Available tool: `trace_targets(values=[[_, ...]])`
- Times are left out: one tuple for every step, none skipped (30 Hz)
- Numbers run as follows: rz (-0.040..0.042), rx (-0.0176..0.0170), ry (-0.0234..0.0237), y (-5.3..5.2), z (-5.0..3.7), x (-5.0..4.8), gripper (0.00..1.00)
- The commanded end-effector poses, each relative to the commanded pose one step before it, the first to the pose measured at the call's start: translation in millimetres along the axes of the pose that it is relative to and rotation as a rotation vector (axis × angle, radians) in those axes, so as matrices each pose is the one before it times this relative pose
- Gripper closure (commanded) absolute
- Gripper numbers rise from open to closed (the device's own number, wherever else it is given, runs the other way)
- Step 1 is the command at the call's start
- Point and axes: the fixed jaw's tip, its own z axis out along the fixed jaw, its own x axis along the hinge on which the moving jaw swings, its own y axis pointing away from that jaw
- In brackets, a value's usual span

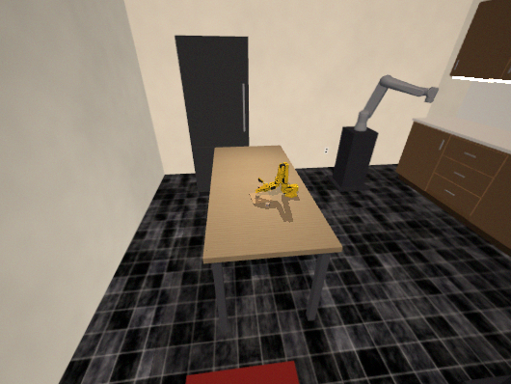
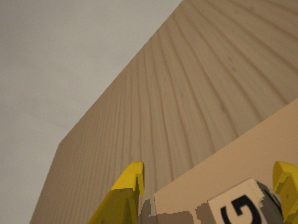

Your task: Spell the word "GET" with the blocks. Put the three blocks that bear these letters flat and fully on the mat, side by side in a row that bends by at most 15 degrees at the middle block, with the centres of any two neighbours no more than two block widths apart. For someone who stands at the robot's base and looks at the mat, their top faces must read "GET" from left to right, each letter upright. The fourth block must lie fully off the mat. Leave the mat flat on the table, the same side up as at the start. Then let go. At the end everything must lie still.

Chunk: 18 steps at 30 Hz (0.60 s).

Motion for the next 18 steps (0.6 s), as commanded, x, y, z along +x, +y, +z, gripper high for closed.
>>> trace_targets(values=[[0.12067,-0.15458,-0.10689,49.67,24.787,-41.038,0.68],[-0.01475,0.01290,0.01001,-0.35,2.620,0.541,0.68],[-0.01508,0.01304,0.01043,-0.27,2.586,0.496,0.68],[-0.01541,0.01314,0.01085,-0.18,2.540,0.447,0.68],[-0.01571,0.01323,0.01126,-0.09,2.479,0.393,0.68],[0.00000,0.00000,0.00000,0.00,0.000,0.000,0.68],[0.00000,0.00000,0.00000,0.00,0.000,0.000,0.68],[-0.01600,0.01328,0.01167,-0.01,2.406,0.336,0.68],[-0.01628,0.01331,0.01208,0.07,2.319,0.276,0.68],[-0.01654,0.01331,0.01248,0.16,2.219,0.213,0.68],[-0.01678,0.01329,0.01288,0.23,2.106,0.149,0.68],[-0.01700,0.01324,0.01327,0.31,1.981,0.084,0.68],[-0.01721,0.01316,0.01364,0.37,1.843,0.019,0.68],[-0.01740,0.01306,0.01401,0.43,1.694,-0.044,0.68],[-0.01757,0.01293,0.01436,0.49,1.535,-0.106,0.68],[-0.01772,0.01278,0.01470,0.54,1.366,-0.165,0.68],[-0.01785,0.01261,0.01502,0.57,1.188,-0.220,0.68],[-0.01796,0.01241,0.01532,0.61,1.002,-0.271,0.68]])
